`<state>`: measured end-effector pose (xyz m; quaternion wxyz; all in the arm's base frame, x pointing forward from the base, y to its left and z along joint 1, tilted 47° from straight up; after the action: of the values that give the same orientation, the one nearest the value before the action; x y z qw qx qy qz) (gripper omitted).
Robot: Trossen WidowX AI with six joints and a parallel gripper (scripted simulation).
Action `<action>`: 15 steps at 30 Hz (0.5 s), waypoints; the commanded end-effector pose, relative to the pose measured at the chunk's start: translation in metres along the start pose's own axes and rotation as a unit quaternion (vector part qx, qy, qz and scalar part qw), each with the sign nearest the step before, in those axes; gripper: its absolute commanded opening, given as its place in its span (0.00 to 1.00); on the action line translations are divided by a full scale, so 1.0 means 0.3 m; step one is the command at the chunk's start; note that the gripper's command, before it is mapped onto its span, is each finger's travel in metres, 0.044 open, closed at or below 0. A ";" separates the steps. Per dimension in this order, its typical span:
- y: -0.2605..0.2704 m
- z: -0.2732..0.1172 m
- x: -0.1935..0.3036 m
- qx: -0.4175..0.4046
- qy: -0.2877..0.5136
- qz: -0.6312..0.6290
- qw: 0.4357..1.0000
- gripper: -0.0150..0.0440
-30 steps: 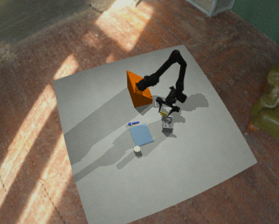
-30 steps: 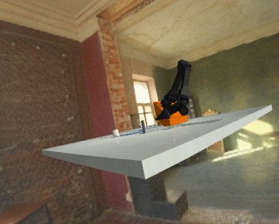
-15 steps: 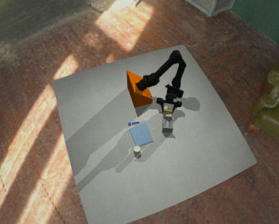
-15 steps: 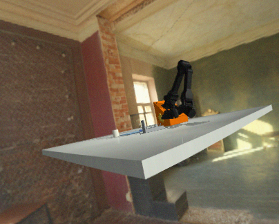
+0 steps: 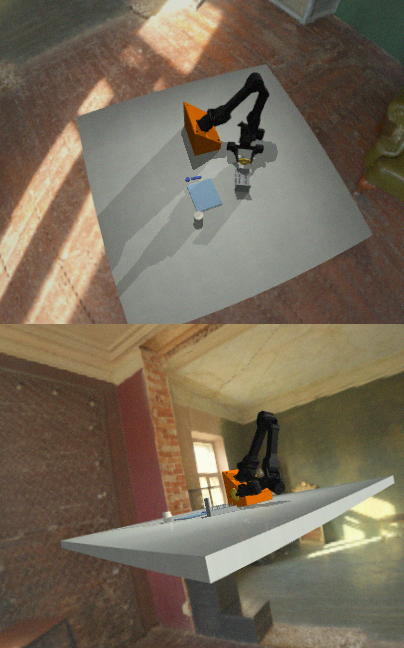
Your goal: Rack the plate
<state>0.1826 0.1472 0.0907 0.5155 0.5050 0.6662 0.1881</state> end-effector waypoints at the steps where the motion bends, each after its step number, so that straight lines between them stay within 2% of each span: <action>1: -0.002 0.029 -0.009 0.003 -0.001 -0.002 1.000 0.25; 15: 0.005 0.077 -0.018 0.002 -0.001 0.000 1.000 0.25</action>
<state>0.2020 0.1392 0.0871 0.5149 0.5072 0.6649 0.1886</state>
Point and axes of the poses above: the point midway between the two fingers, 35 mm back from their tips, its own z axis out along the fingers, its own y axis across the jaws, x = y × z, the point moved 4 cm from there along -z, back along the fingers, and after that the axes turned 9 degrees about z, right-handed, at the moved point
